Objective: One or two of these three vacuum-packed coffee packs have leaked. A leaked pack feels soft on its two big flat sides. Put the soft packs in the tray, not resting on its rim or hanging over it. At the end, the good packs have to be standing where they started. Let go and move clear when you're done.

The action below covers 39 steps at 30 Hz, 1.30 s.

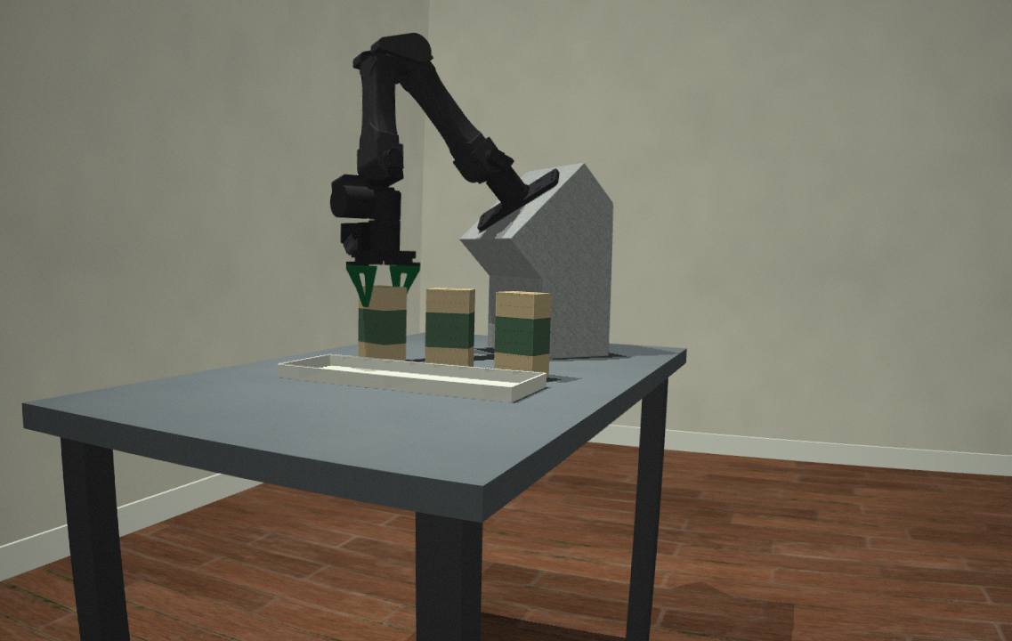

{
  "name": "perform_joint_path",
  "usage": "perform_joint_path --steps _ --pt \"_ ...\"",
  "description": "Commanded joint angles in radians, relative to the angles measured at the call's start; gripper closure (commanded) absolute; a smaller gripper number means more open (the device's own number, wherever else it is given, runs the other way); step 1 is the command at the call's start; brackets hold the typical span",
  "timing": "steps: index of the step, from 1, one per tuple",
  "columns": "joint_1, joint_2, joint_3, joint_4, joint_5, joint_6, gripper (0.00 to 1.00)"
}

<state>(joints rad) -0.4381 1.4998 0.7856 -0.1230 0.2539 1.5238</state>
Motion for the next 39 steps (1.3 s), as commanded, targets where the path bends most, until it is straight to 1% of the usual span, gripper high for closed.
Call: perform_joint_path --steps 1,14,15,39 --pt "-0.004 0.009 0.021 -0.003 0.002 -0.005 0.21" --pt "-0.004 0.009 0.021 -0.003 0.002 -0.005 0.21" --pt "-0.004 0.009 0.021 -0.003 0.002 -0.005 0.74" --pt "-0.004 0.006 0.021 -0.008 0.002 -0.004 0.74"
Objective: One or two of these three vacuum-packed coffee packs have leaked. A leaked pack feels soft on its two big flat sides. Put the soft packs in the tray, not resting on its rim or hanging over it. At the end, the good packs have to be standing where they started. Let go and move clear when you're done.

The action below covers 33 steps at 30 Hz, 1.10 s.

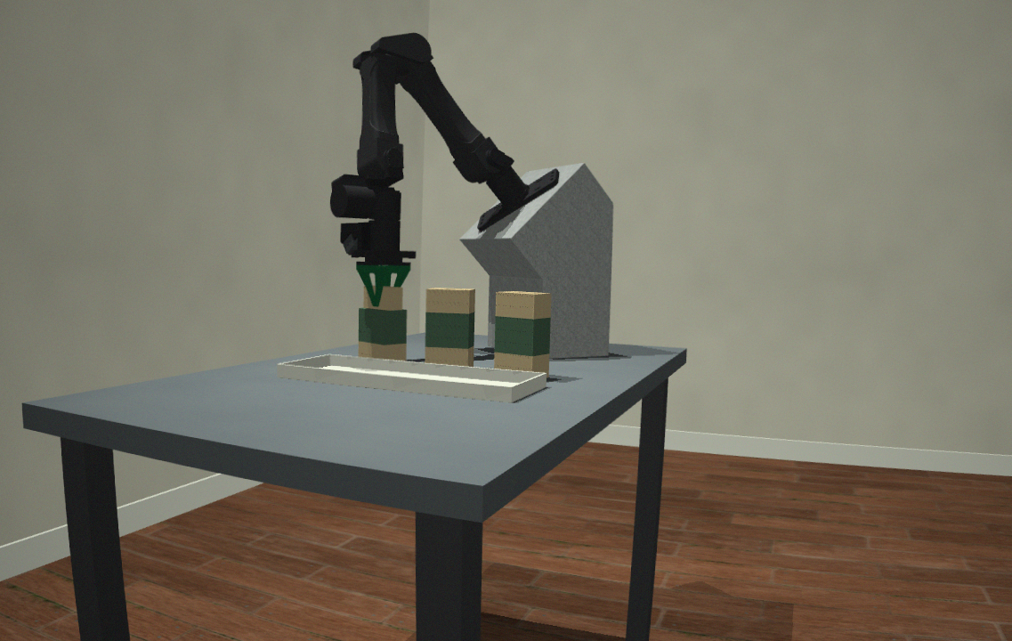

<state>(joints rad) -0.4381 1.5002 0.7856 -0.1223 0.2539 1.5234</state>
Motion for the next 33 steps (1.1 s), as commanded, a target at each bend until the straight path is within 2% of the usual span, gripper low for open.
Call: perform_joint_path --steps 1,27,33 --pt "-0.004 0.005 0.021 -0.008 0.002 -0.004 0.74" --pt "-0.004 0.005 0.021 -0.009 0.002 -0.004 0.74" --pt "0.014 -0.042 0.005 -0.032 0.009 0.007 0.74"
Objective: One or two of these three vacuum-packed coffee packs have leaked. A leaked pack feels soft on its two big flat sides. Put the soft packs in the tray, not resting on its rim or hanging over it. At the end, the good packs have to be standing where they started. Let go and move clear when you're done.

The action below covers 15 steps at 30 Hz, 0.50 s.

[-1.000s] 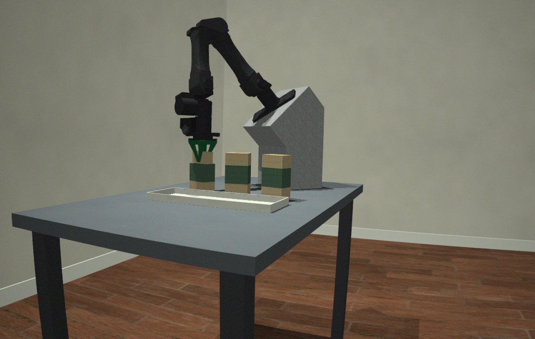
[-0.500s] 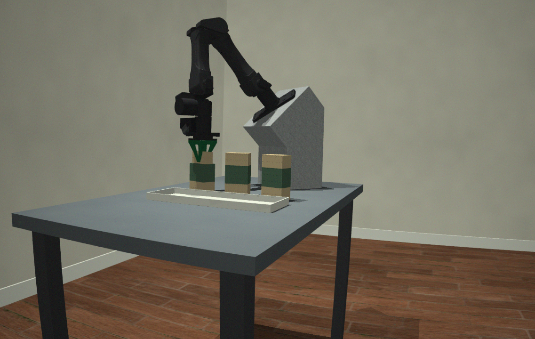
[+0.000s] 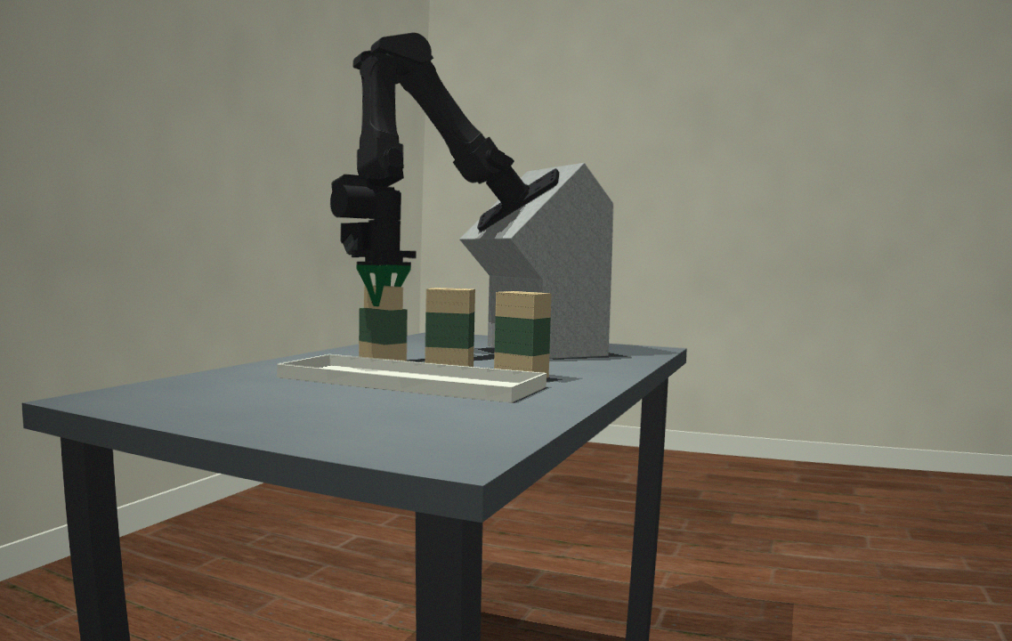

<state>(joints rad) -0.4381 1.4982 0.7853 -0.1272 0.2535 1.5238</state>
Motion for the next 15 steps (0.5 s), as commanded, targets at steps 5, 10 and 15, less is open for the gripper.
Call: perform_joint_path --steps 5,10,15 --pt "0.021 -0.068 -0.008 -0.055 0.014 0.013 0.74" --pt "0.037 -0.130 -0.012 -0.118 0.025 0.024 0.74" --pt "0.055 -0.193 0.022 -0.185 0.036 0.038 0.74"
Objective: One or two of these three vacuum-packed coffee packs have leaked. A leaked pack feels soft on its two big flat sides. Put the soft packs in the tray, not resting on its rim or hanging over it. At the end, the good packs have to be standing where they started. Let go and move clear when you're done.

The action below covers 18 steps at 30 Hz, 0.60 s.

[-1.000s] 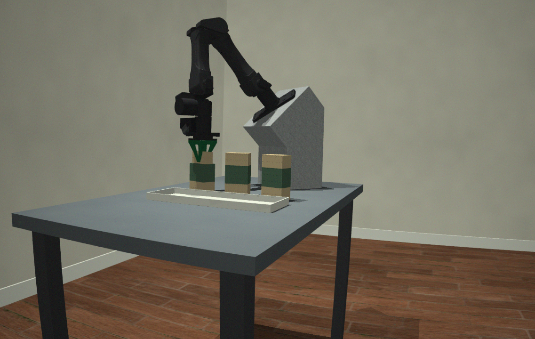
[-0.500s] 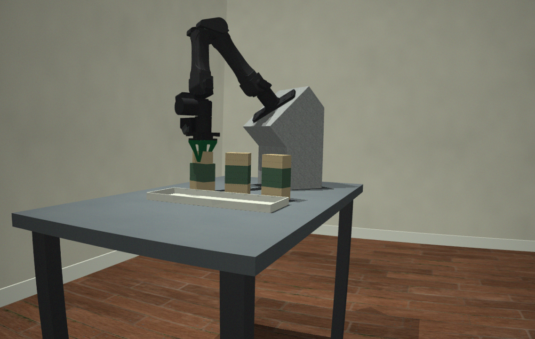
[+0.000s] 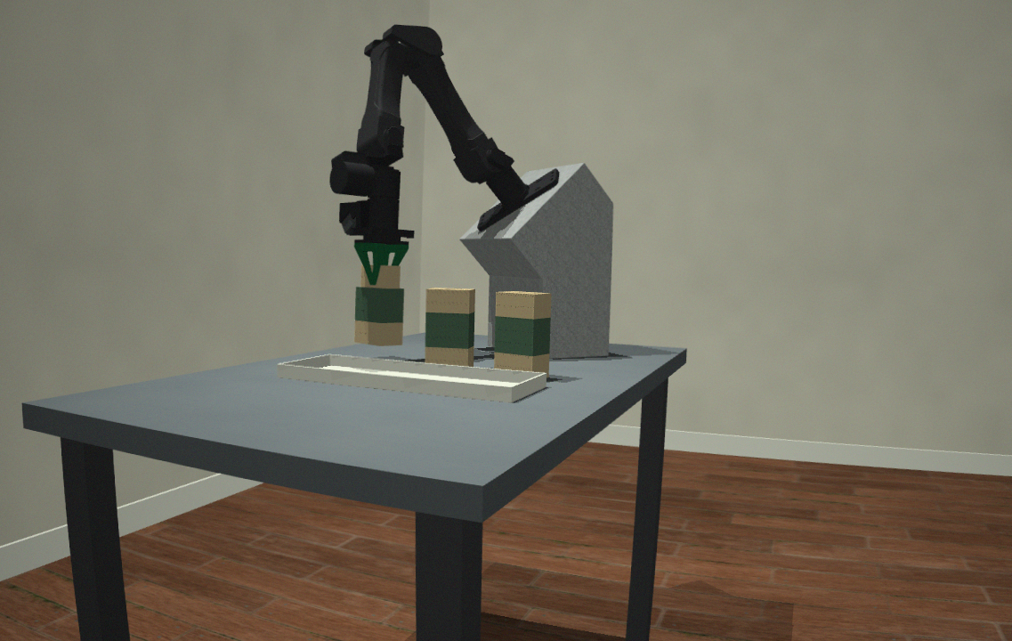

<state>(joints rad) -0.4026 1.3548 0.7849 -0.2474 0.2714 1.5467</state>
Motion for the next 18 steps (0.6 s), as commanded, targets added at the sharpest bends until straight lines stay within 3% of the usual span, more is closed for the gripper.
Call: perform_joint_path --steps 1,18 --pt "0.022 -0.059 0.024 -0.075 0.020 0.018 0.74" --pt "0.032 -0.083 0.030 -0.110 0.027 0.024 0.74"
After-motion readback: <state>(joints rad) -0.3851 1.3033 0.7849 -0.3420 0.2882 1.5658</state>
